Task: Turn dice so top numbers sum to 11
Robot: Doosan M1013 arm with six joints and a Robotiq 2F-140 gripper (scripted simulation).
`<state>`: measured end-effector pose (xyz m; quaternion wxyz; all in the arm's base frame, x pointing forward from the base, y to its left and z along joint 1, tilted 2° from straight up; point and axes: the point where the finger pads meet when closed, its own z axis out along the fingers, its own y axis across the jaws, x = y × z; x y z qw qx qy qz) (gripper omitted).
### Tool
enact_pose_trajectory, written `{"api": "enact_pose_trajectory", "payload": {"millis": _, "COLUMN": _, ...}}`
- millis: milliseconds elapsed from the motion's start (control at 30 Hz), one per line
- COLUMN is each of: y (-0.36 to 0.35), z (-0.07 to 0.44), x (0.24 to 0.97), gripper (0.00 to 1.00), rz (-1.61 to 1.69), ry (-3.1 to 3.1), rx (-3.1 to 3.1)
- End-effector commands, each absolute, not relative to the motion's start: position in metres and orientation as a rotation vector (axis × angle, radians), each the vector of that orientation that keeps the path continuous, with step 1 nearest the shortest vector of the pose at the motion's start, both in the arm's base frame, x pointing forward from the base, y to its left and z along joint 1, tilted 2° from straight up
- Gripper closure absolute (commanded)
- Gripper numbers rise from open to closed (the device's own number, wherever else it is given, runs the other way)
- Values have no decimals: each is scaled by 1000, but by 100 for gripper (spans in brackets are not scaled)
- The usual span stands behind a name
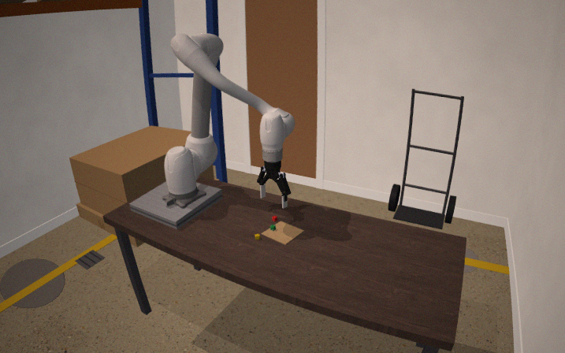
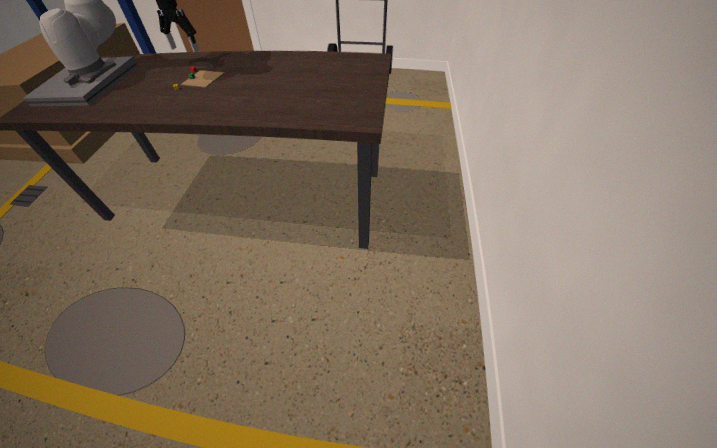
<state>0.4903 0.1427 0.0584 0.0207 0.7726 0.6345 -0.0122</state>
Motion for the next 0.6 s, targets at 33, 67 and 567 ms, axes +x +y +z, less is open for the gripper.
{"api": "enact_pose_trajectory", "payload": {"millis": 33, "y": 144, "z": 58, "x": 489, "gripper": 0, "rz": -33, "ry": 2061, "rx": 2331}}
{"api": "enact_pose_trajectory", "payload": {"millis": 67, "y": 144, "z": 58, "x": 489, "gripper": 0, "rz": -33, "ry": 2066, "rx": 2327}}
{"api": "enact_pose_trajectory", "payload": {"millis": 567, "y": 145, "z": 58, "x": 489, "gripper": 79, "rz": -33, "ry": 2068, "rx": 2325}}
